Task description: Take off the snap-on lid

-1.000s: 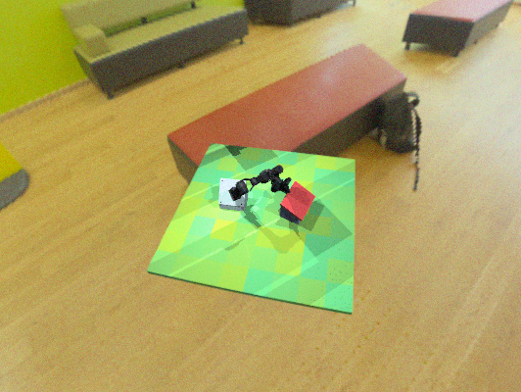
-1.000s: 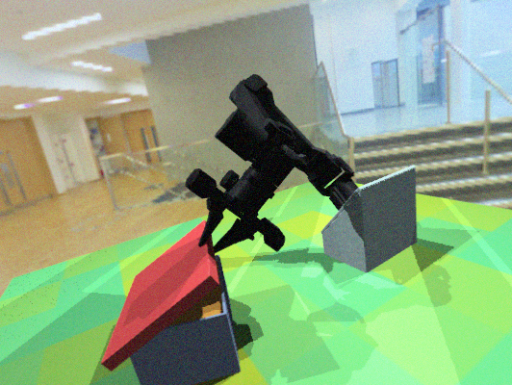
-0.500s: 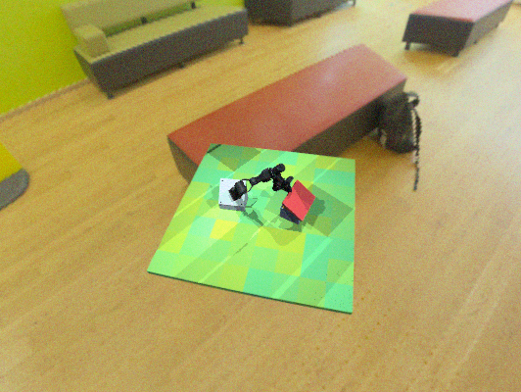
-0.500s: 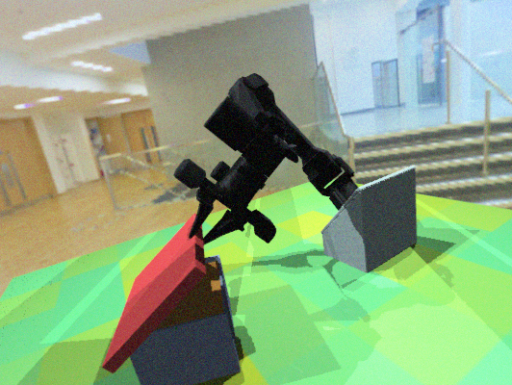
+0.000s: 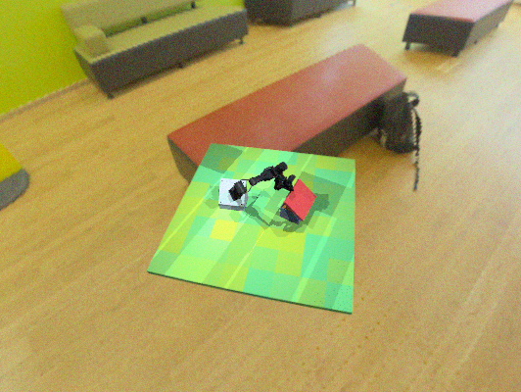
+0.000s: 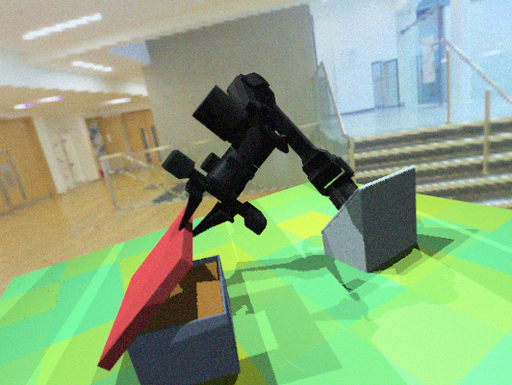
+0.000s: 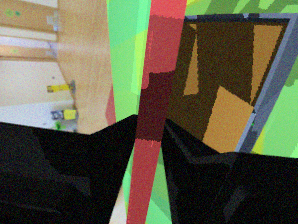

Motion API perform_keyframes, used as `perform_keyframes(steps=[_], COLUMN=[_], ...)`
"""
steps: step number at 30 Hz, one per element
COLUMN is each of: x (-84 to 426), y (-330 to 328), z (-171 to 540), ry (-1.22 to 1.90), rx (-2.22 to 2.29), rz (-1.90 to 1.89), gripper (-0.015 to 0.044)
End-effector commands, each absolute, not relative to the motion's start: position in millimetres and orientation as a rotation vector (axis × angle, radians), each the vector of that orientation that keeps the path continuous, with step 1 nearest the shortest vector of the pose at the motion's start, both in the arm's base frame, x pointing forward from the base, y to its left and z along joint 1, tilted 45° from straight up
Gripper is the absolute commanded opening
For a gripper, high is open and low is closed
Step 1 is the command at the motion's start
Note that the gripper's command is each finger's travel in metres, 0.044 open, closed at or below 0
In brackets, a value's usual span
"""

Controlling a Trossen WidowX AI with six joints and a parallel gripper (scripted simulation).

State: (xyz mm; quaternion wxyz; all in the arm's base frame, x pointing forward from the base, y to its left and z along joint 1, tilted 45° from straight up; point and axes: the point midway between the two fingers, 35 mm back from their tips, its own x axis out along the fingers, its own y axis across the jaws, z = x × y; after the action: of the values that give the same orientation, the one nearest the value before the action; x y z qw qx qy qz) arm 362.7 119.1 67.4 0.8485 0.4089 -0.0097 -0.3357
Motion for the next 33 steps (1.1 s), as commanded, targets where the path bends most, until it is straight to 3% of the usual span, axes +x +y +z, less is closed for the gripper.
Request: perform_keyframes(steps=[1, 33], x=[365.3, 358.8], y=[127.8, 139.0], z=[77.1, 95.9], ry=[-0.032, -0.032], rx=[0.881, 0.881], rz=[-0.697, -0.697], gripper=[0.0000, 0.0000])
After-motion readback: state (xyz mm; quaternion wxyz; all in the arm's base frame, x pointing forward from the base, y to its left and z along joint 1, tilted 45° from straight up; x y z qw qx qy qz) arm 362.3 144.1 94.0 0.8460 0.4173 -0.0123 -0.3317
